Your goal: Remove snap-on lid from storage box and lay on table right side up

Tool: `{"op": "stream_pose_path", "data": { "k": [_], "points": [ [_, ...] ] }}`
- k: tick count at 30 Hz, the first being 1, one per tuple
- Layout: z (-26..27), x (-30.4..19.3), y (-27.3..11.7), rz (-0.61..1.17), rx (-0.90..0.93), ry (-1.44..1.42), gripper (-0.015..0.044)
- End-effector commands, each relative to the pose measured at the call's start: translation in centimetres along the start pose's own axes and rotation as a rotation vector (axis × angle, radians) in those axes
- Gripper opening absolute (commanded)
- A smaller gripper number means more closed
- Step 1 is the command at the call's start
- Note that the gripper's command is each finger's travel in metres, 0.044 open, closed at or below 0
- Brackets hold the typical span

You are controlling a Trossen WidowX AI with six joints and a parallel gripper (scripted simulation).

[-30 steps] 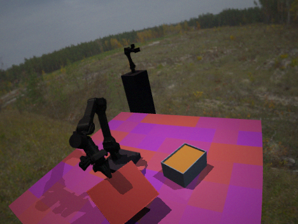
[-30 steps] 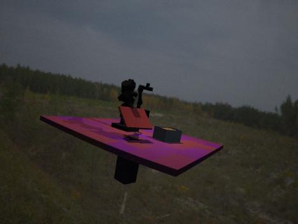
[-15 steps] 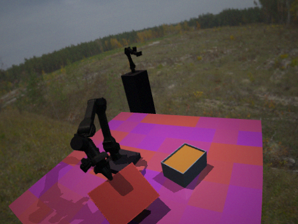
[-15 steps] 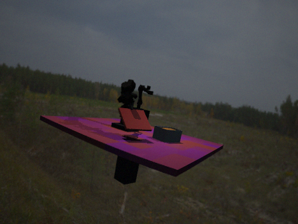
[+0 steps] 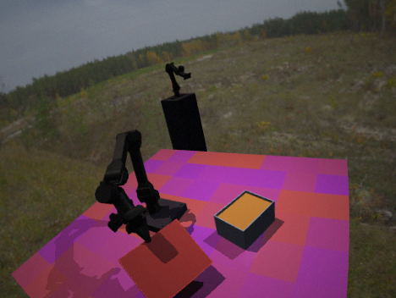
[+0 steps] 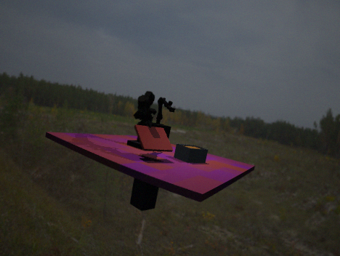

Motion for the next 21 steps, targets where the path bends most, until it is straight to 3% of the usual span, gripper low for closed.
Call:
{"op": "stream_pose_path", "data": {
  "k": [1, 21],
  "points": [
    [-0.1, 0.0, 0.1, 0.007, 0.010, -0.008, 0.0000],
    [-1.3, 0.2, 1.2, 0.007, 0.009, -0.008, 0.0000]
  ]
}}
Point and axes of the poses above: the point midway between the two fingers, 35 mm back from their tips, its own y axis out along the fingers, its own z axis across the jaws, x = y × z, the point moved 9 cm from there along -y, back along the fingers, and after that the axes turned 11 degrees about y, right-handed, at the moved point
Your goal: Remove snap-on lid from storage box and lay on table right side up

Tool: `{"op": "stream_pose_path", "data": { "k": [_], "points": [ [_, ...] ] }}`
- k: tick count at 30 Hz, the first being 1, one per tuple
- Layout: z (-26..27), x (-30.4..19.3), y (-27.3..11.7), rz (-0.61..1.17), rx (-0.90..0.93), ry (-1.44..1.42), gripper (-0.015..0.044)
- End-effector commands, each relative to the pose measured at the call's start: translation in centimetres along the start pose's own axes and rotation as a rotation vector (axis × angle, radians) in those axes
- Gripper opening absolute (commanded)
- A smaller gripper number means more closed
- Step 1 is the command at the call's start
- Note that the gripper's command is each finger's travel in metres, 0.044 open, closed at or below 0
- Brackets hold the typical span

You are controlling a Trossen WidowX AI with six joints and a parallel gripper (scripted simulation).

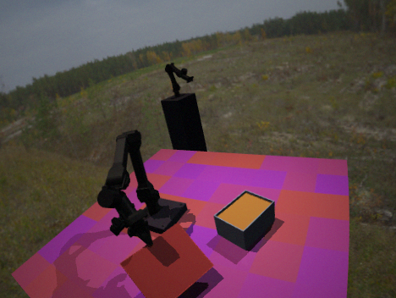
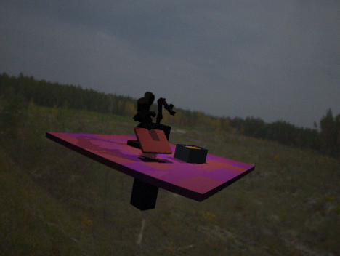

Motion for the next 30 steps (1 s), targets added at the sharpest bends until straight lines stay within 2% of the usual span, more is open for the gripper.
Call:
{"op": "stream_pose_path", "data": {
  "k": [1, 30],
  "points": [
    [-0.1, 0.0, 0.1, 0.007, 0.010, -0.008, 0.0000],
    [-1.8, 0.4, 1.6, 0.007, 0.010, -0.008, 0.0000]
  ]
}}
Point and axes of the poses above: the point midway between the two fingers, 35 mm back from their tips, its own y axis out along the fingers, its own z axis across the jaws, x = y × z, the point moved 9 cm from there along -y, back along the fingers, and after that the axes turned 11 degrees about y, right-handed, at the moved point
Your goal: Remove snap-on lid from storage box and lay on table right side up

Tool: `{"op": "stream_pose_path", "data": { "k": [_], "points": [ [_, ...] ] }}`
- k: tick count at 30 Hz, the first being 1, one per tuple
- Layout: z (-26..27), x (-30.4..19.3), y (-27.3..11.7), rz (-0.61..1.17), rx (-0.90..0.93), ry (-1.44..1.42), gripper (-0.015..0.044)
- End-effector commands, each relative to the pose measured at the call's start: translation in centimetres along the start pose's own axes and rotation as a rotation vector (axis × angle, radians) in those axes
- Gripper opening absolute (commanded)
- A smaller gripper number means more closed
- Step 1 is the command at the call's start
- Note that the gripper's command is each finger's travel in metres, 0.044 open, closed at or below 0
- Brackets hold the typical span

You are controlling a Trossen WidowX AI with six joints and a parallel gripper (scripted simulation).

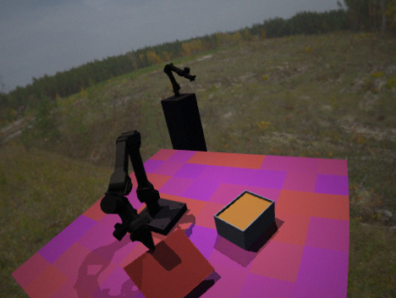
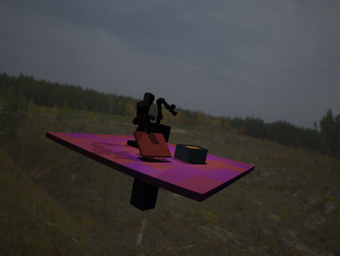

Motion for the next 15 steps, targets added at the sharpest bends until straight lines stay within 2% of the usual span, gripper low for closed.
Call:
{"op": "stream_pose_path", "data": {
  "k": [1, 15],
  "points": [
    [-0.08, 0.01, 0.14, 0.007, 0.010, -0.008, 0.0000],
    [-0.92, 0.18, 0.87, 0.007, 0.010, -0.008, 0.0000]
  ]
}}
Point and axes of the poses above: the point midway between the two fingers, 35 mm back from their tips, its own y axis out along the fingers, its own z axis across the jaws, x = y × z, the point moved 9 cm from there along -y, back along the fingers, and after that the axes turned 11 degrees about y, right-handed, at the moved point
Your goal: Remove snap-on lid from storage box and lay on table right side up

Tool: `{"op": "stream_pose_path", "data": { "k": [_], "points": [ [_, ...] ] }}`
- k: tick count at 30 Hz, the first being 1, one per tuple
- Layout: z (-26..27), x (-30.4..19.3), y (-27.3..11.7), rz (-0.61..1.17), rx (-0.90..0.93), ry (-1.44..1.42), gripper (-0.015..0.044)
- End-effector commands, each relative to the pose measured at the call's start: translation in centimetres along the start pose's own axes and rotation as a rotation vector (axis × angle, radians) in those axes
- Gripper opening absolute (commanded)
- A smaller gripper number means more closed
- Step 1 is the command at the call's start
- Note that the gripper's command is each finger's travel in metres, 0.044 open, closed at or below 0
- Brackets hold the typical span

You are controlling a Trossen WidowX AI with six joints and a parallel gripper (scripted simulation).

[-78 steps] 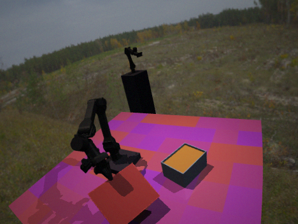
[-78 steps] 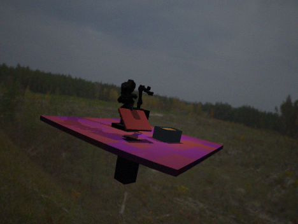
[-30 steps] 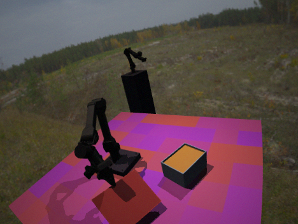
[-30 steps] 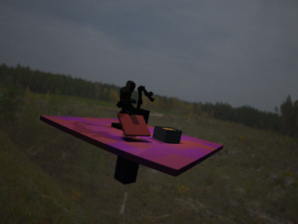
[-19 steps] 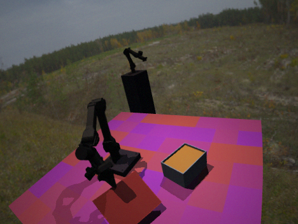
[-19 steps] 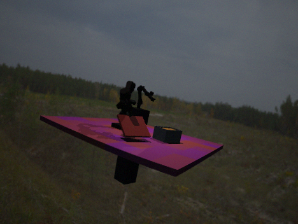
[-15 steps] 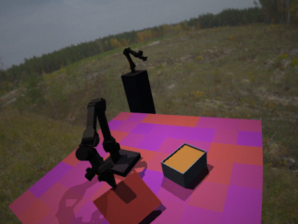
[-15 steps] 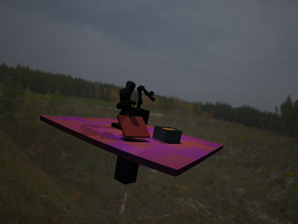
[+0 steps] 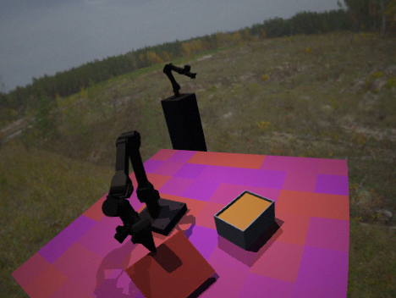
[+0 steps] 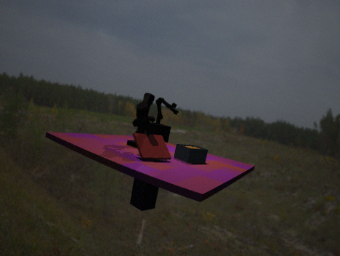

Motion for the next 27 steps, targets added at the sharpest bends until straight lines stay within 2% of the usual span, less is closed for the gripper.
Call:
{"op": "stream_pose_path", "data": {
  "k": [1, 27],
  "points": [
    [-0.1, 0.0, 0.1, 0.006, 0.010, -0.008, 0.0000],
    [-1.6, 0.3, 1.5, 0.006, 0.010, -0.008, 0.0000]
  ]
}}
Point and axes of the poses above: the point midway between the two fingers, 35 mm back from their tips, its own y axis out along the fingers, its own z axis across the jaws, x = y × z, the point moved 9 cm from there along -y, back along the fingers, and after that the axes turned 11 degrees about y, right-handed, at the moved point
